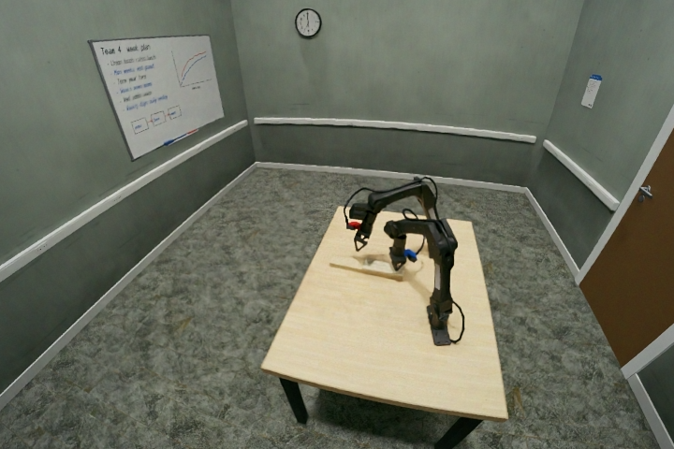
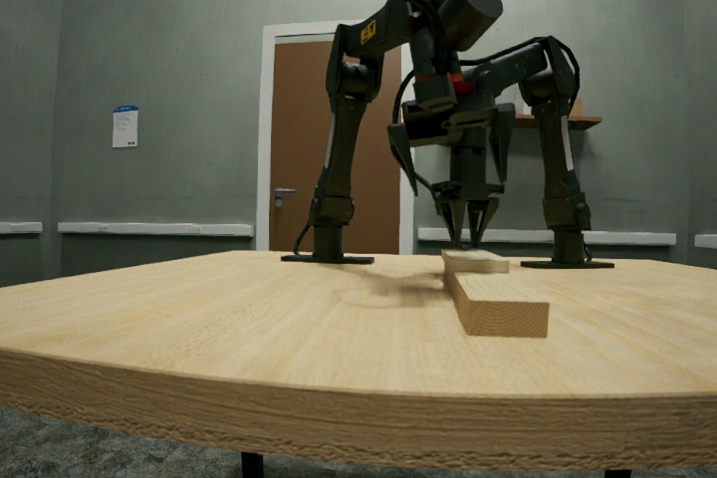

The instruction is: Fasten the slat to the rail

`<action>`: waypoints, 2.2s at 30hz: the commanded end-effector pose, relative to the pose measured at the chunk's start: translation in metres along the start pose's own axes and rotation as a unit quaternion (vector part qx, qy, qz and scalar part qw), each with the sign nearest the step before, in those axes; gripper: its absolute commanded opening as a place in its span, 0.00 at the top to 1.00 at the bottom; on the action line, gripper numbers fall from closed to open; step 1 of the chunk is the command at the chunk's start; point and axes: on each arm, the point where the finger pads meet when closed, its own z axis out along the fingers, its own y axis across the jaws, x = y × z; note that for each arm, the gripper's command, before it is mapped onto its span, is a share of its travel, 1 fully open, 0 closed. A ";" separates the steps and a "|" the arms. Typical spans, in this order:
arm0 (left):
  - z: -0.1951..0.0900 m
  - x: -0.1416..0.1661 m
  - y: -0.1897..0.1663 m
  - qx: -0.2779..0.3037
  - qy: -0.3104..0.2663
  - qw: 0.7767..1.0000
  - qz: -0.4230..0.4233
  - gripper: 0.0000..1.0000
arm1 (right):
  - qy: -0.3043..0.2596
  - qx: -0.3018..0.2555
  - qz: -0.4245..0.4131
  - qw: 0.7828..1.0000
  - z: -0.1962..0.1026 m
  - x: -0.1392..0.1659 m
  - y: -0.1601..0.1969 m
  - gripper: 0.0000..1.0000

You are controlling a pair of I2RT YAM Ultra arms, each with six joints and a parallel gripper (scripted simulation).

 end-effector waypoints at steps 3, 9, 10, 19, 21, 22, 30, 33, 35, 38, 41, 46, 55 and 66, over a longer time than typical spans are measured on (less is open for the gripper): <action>-0.003 0.001 0.002 -0.005 0.002 1.000 0.000 0.66 | 0.050 0.022 0.009 0.998 0.005 0.022 0.013 0.00; -0.003 0.001 0.002 -0.005 0.002 1.000 0.000 0.66 | 0.080 0.042 0.008 0.996 0.015 0.038 0.019 0.00; -0.003 0.001 0.002 -0.005 0.002 1.000 0.000 0.66 | 0.088 0.047 0.008 0.995 0.017 0.042 0.021 0.00; -0.003 0.001 0.002 -0.005 0.002 1.000 0.000 0.66 | 0.126 0.075 0.009 0.989 0.028 0.062 0.028 0.00; -0.003 0.001 0.002 -0.005 0.002 1.000 0.000 0.66 | 0.124 0.074 0.011 0.990 0.026 0.060 0.027 0.00; -0.003 0.001 0.002 -0.005 0.002 1.000 0.000 0.66 | 0.124 0.074 0.011 0.990 0.026 0.060 0.027 0.00; -0.003 0.001 0.002 -0.005 0.002 1.000 0.000 0.66 | 0.124 0.074 0.011 0.990 0.026 0.060 0.027 0.00; -0.003 0.001 0.002 -0.005 0.002 1.000 0.000 0.66 | 0.124 0.074 0.011 0.990 0.026 0.060 0.027 0.00; -0.003 0.001 0.002 -0.005 0.002 1.000 0.000 0.66 | 0.124 0.074 0.011 0.990 0.026 0.060 0.027 0.00; -0.003 0.001 0.002 -0.005 0.002 1.000 0.000 0.66 | 0.124 0.073 0.011 0.990 0.026 0.060 0.027 0.00; -0.003 0.001 0.002 -0.005 0.002 1.000 0.000 0.66 | 0.124 0.073 0.011 0.990 0.026 0.060 0.027 0.00; -0.003 0.001 0.002 -0.005 0.002 1.000 0.000 0.66 | 0.124 0.073 0.011 0.990 0.026 0.060 0.027 0.00; -0.003 0.001 0.002 -0.005 0.002 1.000 0.000 0.66 | 0.123 0.073 0.007 0.990 0.033 0.062 0.027 0.00; -0.003 0.001 0.002 -0.005 0.002 1.000 0.000 0.66 | 0.123 0.073 0.007 0.990 0.039 0.063 0.026 0.00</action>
